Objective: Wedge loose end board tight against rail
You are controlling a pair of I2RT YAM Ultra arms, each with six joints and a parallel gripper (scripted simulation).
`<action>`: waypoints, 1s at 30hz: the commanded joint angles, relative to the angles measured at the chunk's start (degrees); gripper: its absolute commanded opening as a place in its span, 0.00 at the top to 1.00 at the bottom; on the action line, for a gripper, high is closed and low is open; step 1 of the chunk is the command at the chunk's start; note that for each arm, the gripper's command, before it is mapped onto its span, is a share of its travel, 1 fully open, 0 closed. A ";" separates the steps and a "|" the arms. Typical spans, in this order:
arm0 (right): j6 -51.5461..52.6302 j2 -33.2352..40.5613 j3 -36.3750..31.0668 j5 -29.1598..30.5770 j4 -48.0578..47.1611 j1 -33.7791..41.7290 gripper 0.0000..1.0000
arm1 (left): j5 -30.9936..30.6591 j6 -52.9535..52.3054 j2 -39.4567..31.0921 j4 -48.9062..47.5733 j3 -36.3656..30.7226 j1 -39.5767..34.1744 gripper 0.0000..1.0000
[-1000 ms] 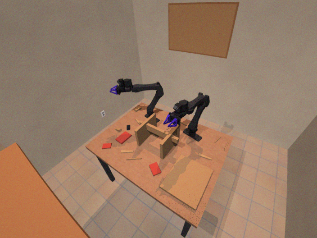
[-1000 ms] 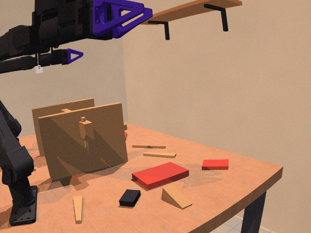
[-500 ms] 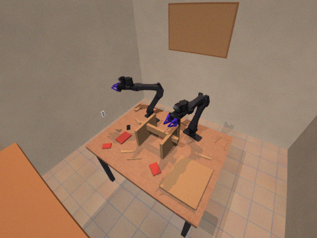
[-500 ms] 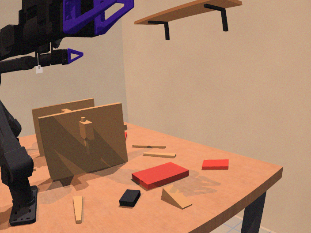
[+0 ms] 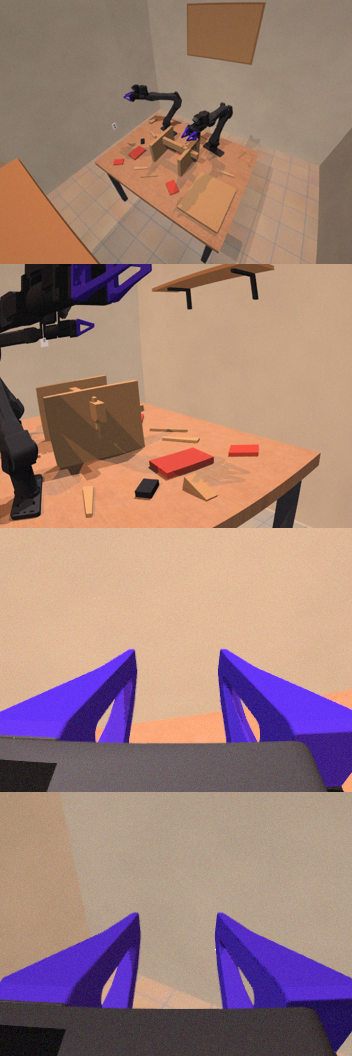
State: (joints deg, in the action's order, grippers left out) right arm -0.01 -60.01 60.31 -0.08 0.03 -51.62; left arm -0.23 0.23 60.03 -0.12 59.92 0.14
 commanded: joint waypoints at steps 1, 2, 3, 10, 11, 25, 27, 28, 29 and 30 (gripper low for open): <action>0.24 1.62 2.52 0.33 -1.26 0.19 0.61 | -0.16 0.05 -1.91 0.46 1.60 -0.01 0.57; 0.24 1.64 2.49 0.35 -1.27 0.15 0.61 | -0.19 0.05 -1.91 0.46 1.61 -0.01 0.57; 0.24 1.64 2.49 0.35 -1.27 0.15 0.61 | 0.55 0.83 1.78 1.69 -1.15 1.18 0.57; 0.24 1.64 2.49 0.30 -1.27 0.15 0.61 | 0.57 3.88 2.63 4.88 1.91 3.56 0.57; 0.24 1.64 2.49 0.30 -1.27 0.15 0.61 | -0.20 4.26 2.42 5.63 1.78 4.20 0.57; 0.24 1.64 2.49 0.30 -1.27 0.15 0.61 | 0.16 12.58 8.66 15.61 2.88 14.45 0.57; 0.24 1.64 2.49 0.30 -1.27 0.15 0.61 | 0.16 12.58 8.66 15.61 2.88 14.45 0.57; 0.24 1.64 2.49 0.30 -1.27 0.15 0.61 | -0.27 12.59 8.31 16.29 3.26 15.01 0.57; 0.24 1.64 2.49 0.30 -1.27 0.15 0.61 | -0.24 13.24 9.55 16.88 3.81 15.87 0.57; 0.24 1.64 2.49 0.30 -1.27 0.15 0.61 | -0.19 13.84 9.91 17.62 3.28 16.57 0.57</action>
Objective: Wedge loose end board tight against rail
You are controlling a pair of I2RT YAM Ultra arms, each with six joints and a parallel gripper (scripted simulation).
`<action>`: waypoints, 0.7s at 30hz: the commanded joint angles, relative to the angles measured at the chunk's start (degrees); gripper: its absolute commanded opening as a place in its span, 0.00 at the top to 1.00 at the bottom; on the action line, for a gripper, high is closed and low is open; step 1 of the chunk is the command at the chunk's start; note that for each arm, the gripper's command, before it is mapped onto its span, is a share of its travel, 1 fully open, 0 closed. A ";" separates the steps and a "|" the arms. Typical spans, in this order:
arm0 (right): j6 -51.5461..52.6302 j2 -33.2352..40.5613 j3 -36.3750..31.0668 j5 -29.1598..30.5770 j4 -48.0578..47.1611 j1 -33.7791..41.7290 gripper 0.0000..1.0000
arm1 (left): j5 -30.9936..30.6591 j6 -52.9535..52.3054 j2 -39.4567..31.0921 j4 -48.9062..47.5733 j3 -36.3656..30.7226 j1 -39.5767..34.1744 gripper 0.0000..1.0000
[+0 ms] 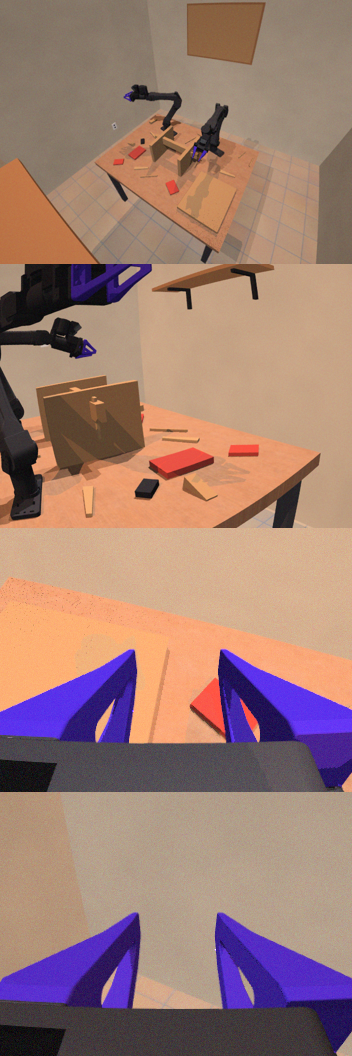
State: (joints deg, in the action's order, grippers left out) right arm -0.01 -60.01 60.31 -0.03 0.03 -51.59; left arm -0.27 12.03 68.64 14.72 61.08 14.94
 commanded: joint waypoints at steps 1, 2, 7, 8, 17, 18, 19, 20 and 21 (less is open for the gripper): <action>0.24 1.64 2.49 0.26 -1.27 0.13 0.61 | 0.61 2.77 1.76 3.56 1.96 2.62 0.57; 0.24 1.64 2.49 0.26 -1.27 0.13 0.61 | 0.65 3.36 2.13 4.26 1.98 3.33 0.57; 0.24 1.64 2.49 0.26 -1.27 0.13 0.61 | 0.23 6.40 4.29 8.02 2.56 7.07 0.57; 0.24 1.64 2.49 0.26 -1.27 0.13 0.61 | 0.24 6.98 4.73 8.75 2.61 7.82 0.57; 0.24 1.64 2.49 0.26 -1.27 0.13 0.61 | -0.10 10.69 7.77 13.80 3.18 13.07 0.57; 0.24 1.64 2.49 0.26 -1.27 0.13 0.61 | 0.68 11.48 8.25 14.65 2.81 13.93 0.57; 0.24 1.64 2.49 0.26 -1.27 0.13 0.61 | 0.71 12.11 8.63 15.39 2.83 14.67 0.57; 0.24 1.64 2.49 0.26 -1.27 0.13 0.61 | 0.71 12.72 9.03 16.08 3.15 15.45 0.57; 0.24 1.64 2.49 0.26 -1.27 0.13 0.61 | 0.65 13.42 9.51 16.97 3.21 16.23 0.57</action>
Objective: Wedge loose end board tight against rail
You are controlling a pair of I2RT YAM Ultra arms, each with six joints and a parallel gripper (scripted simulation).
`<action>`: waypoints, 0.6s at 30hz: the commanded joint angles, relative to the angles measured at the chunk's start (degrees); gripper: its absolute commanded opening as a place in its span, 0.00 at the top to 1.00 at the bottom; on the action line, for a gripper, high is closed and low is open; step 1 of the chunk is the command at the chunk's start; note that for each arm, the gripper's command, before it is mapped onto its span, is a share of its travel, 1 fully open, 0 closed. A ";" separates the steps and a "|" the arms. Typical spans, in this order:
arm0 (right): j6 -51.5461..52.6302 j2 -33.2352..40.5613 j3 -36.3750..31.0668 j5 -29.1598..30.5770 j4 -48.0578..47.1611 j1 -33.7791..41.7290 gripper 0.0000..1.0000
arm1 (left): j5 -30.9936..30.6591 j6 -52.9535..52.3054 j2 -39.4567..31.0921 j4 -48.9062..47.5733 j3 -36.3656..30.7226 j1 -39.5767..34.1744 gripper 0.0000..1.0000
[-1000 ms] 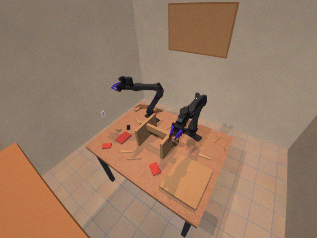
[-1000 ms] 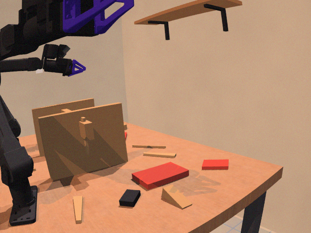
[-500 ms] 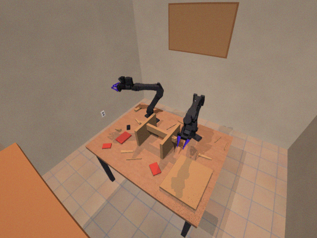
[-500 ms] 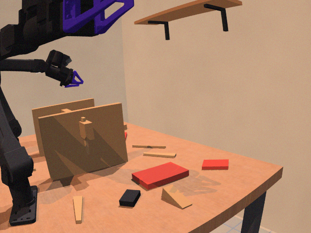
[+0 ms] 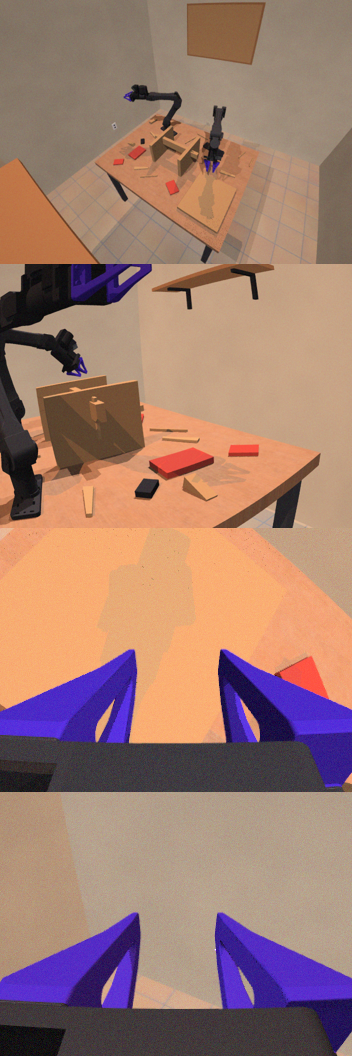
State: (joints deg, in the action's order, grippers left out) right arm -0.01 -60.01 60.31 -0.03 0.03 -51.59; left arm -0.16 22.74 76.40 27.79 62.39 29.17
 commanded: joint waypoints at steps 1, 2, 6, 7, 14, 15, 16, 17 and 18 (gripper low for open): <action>0.24 1.64 2.49 0.26 -1.27 0.13 0.61 | 0.52 3.33 2.20 4.68 1.87 2.77 0.57; 0.24 1.64 2.49 0.26 -1.27 0.13 0.61 | 0.38 3.95 2.66 5.42 2.01 3.57 0.57; 0.24 1.64 2.49 0.26 -1.27 0.13 0.61 | 0.34 6.51 4.54 8.60 2.33 6.80 0.57; 0.24 1.64 2.49 0.26 -1.27 0.13 0.61 | 0.35 7.15 5.01 9.39 2.38 7.61 0.57; 0.24 1.64 2.49 0.26 -1.27 0.13 0.61 | 0.63 10.13 7.37 13.32 2.40 11.72 0.57; 0.24 1.64 2.49 0.26 -1.27 0.13 0.61 | 0.66 10.83 7.79 14.13 2.44 12.51 0.57; 0.24 1.64 2.49 0.26 -1.27 0.13 0.61 | 0.66 11.49 8.23 14.90 2.72 13.35 0.57; 0.24 1.64 2.49 0.26 -1.27 0.13 0.61 | 0.61 12.25 8.74 15.84 2.83 14.20 0.57; 0.24 1.64 2.49 0.26 -1.27 0.13 0.61 | 0.62 12.94 9.23 16.70 2.80 15.05 0.57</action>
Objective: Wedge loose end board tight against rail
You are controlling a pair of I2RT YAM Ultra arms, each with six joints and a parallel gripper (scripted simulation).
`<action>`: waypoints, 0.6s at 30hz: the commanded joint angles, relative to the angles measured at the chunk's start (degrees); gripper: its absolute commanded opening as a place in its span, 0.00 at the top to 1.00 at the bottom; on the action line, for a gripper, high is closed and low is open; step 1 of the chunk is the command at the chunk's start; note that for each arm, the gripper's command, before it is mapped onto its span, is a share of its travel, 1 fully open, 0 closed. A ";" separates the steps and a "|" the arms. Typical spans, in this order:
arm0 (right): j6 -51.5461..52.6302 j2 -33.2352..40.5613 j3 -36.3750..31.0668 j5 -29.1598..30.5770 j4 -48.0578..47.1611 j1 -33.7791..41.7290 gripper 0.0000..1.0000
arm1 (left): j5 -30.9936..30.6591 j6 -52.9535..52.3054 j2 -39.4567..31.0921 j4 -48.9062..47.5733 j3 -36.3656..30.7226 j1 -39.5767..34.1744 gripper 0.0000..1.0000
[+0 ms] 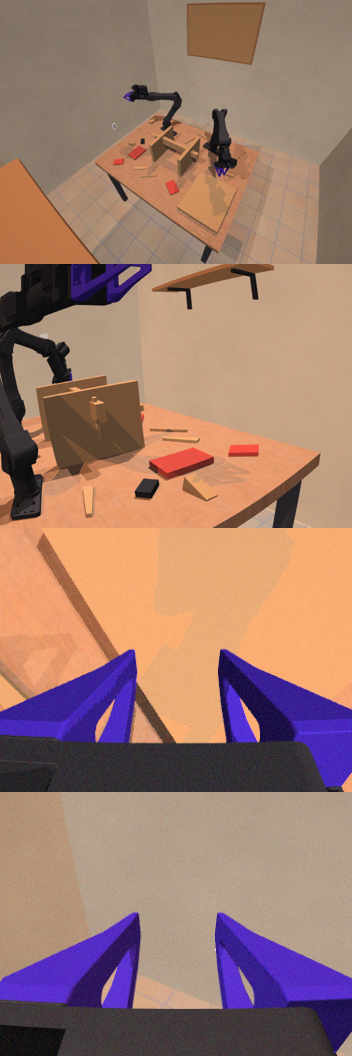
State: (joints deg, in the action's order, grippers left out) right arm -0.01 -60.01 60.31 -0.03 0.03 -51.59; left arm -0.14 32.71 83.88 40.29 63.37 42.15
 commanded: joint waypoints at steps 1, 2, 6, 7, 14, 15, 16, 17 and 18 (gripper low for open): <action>0.24 1.64 2.49 0.26 -1.27 0.13 0.61 | 0.60 3.64 2.25 5.03 1.95 2.93 0.57; 0.24 1.64 2.49 0.26 -1.27 0.13 0.61 | 0.58 4.37 2.77 5.89 2.13 3.83 0.57; 0.24 1.64 2.49 0.26 -1.27 0.13 0.61 | 0.56 7.21 4.84 9.43 2.35 7.40 0.57; 0.24 1.64 2.49 0.26 -1.27 0.13 0.61 | 0.54 7.94 5.37 10.33 2.39 8.30 0.57; 0.24 1.64 2.49 0.26 -1.27 0.13 0.61 | 0.66 11.44 8.00 14.82 2.54 12.91 0.57; 0.24 1.64 2.49 0.26 -1.27 0.13 0.61 | 0.66 12.22 8.50 15.74 2.73 13.85 0.57; 0.24 1.64 2.49 0.26 -1.27 0.13 0.61 | 0.61 13.07 9.08 16.77 2.92 14.83 0.57; 0.24 1.64 2.49 0.26 -1.27 0.13 0.61 | 0.61 13.86 9.64 17.76 2.93 15.80 0.57; 0.24 1.64 2.49 0.26 -1.27 0.13 0.61 | 0.61 14.65 10.22 18.74 3.02 16.79 0.57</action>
State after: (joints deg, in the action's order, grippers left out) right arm -0.01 -60.01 60.31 -0.03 0.03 -51.59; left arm -0.10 43.88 92.29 54.30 64.53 56.69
